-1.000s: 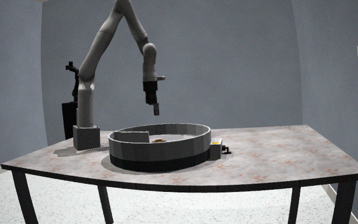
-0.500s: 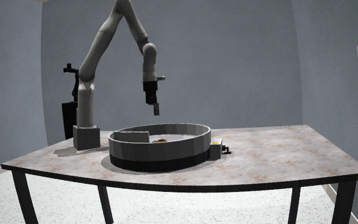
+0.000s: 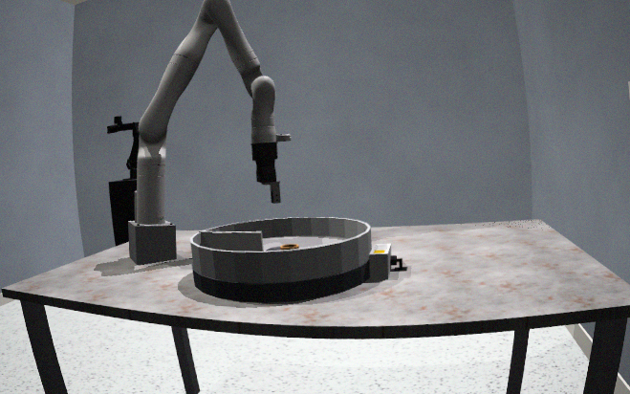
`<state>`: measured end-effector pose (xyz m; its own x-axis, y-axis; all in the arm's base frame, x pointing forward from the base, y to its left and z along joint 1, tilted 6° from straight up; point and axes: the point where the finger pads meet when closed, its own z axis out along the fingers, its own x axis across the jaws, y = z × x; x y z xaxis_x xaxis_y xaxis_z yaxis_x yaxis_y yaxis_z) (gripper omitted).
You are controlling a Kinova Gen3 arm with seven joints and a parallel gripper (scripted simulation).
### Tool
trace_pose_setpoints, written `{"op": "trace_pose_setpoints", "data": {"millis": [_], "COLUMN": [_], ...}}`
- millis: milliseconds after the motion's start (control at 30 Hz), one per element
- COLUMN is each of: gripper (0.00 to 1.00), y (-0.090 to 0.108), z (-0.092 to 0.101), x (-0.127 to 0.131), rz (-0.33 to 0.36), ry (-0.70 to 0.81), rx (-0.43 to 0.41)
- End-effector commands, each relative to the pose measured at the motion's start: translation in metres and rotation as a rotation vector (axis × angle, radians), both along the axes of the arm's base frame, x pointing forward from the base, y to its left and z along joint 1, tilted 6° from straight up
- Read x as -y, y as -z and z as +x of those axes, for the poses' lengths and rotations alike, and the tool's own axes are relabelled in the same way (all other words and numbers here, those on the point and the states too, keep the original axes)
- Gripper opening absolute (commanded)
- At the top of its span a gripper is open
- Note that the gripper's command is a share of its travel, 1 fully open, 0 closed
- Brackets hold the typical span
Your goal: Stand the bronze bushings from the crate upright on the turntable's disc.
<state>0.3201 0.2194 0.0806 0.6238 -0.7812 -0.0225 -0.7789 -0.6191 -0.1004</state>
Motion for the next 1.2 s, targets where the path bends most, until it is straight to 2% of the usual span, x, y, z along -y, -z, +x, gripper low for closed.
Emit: {"op": "trace_pose_setpoints", "data": {"millis": [0, 967, 1167], "gripper": [0.36, 0.36, 0.36], "y": [-0.001, 0.000, 0.010], "z": [0.000, 0.000, 0.001], "x": [0.000, 0.000, -0.001], "rz": [0.001, 0.001, 0.001], "ry": [0.000, 0.000, 0.000], "rx": [0.001, 0.001, 0.001]}}
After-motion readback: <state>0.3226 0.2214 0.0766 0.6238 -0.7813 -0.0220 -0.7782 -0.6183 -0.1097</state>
